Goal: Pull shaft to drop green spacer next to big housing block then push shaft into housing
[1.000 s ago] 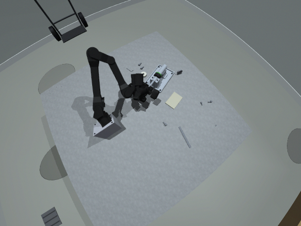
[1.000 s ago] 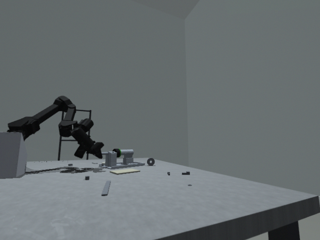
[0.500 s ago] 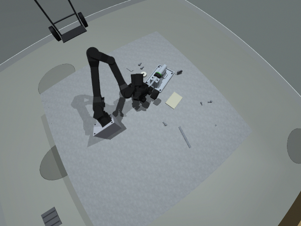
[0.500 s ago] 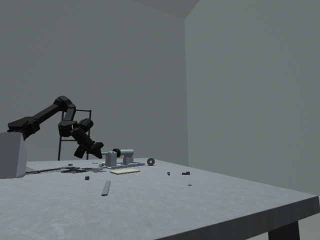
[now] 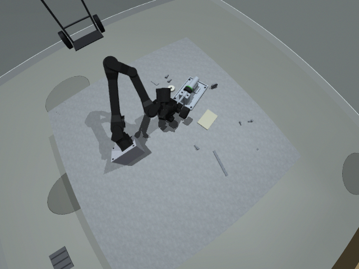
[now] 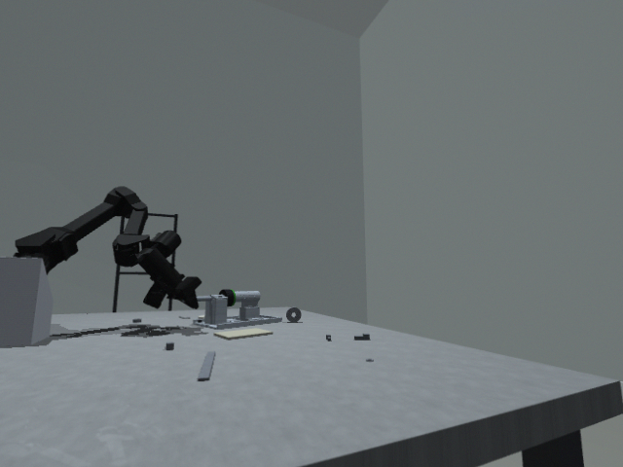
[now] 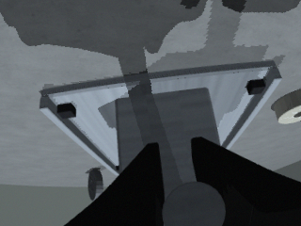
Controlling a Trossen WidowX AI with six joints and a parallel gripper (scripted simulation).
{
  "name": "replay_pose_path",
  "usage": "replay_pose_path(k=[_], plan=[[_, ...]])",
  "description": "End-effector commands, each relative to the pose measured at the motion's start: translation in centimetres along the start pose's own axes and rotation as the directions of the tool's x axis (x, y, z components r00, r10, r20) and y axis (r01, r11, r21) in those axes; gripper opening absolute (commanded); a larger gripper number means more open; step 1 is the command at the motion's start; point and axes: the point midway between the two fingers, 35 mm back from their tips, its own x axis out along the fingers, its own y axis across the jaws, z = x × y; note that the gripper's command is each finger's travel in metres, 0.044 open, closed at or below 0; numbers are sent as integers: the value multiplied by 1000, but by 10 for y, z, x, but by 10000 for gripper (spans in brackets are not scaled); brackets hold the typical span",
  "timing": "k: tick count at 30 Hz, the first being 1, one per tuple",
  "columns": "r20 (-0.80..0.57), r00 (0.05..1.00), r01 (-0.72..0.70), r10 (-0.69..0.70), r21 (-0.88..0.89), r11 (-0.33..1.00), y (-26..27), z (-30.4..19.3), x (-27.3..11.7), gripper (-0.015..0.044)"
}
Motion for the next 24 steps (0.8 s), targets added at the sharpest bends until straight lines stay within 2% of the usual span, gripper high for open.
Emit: replay_pose_path(k=[1,24], plan=[[1,1000,0,0,-4,1000,0,1,-1,0],[1,1000,0,0,-3,1000,0,3,-2,0]])
